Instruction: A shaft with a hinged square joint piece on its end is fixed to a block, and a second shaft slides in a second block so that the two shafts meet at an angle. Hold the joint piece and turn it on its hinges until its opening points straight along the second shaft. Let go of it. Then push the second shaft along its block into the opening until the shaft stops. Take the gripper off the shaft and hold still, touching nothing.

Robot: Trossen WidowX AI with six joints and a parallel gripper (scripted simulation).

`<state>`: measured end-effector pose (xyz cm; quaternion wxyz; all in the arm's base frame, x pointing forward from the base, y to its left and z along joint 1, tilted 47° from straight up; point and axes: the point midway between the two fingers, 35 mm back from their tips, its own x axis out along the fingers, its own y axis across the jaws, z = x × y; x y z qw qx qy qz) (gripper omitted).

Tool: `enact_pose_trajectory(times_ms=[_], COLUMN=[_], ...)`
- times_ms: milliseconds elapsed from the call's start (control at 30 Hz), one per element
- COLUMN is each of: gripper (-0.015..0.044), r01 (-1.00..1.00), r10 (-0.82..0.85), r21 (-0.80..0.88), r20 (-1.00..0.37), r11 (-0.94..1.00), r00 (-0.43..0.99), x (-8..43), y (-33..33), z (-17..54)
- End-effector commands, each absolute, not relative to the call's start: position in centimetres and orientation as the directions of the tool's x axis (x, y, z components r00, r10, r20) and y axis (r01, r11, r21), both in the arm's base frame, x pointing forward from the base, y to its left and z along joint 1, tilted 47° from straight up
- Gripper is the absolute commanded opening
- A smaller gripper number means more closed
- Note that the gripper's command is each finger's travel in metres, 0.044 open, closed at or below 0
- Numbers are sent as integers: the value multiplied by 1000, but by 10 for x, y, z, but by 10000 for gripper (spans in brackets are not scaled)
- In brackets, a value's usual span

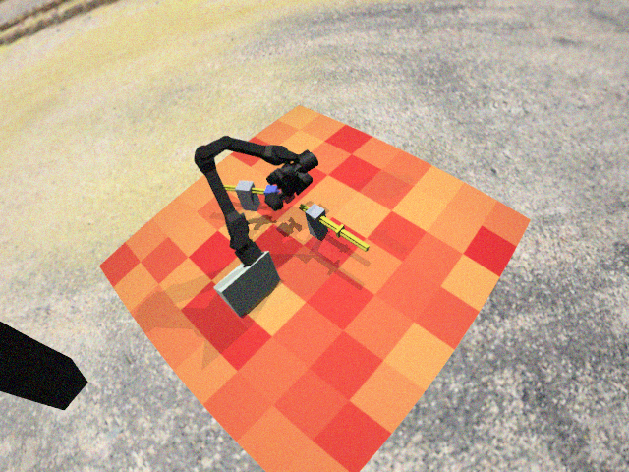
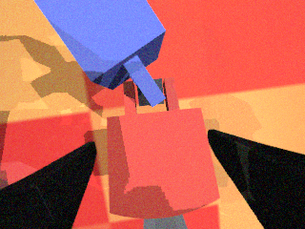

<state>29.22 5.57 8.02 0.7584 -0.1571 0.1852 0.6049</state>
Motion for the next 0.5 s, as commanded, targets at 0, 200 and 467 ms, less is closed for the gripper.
enact_pose_trajectory(times_ms=[0, 200, 467], gripper=[440, 440, 440], r01=[-976, -978, -975], r10=[859, 783, 596], r21=[-14, -10, -29], r20=[-472, -599, -788], r11=[219, 207, 218], r00=[200, 171, 157], x=[292, 291, 288], y=[56, 52, 40], z=[80, 85, 100])
